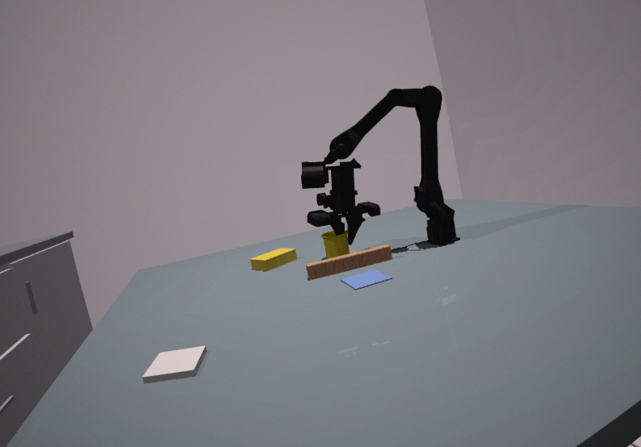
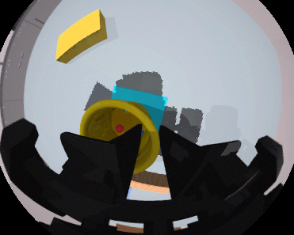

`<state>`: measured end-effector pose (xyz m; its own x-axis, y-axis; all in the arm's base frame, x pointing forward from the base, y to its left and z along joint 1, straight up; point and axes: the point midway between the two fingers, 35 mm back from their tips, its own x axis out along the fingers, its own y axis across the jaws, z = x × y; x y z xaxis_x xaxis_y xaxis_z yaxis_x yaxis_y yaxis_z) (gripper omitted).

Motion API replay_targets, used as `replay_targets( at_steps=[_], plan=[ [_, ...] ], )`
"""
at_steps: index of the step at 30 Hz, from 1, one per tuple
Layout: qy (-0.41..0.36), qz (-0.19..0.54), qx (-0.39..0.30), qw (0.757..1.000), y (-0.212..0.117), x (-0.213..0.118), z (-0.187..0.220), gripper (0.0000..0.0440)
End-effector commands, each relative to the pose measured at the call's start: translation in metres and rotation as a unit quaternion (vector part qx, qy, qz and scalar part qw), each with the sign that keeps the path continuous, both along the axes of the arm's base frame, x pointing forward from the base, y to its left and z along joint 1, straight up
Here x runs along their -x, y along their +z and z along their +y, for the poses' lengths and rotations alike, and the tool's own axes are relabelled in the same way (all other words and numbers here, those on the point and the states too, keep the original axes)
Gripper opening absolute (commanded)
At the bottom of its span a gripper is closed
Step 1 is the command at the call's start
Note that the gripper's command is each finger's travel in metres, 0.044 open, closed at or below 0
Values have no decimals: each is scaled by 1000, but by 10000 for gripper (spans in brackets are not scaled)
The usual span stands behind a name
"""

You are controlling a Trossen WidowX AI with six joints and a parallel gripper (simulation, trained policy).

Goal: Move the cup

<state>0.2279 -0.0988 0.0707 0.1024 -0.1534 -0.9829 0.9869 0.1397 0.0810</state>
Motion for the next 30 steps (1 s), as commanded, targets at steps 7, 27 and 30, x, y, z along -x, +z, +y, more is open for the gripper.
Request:
replay_targets(
  at_steps=[7, 27, 30],
  plan=[
    [-13, -37, -3, 999, 6, 1, -2, 183],
    [-30, -95, -8, 995, 39, 15, -1, 273],
    [-34, -106, -5, 994, 47, 16, -2, 284]
  ],
)
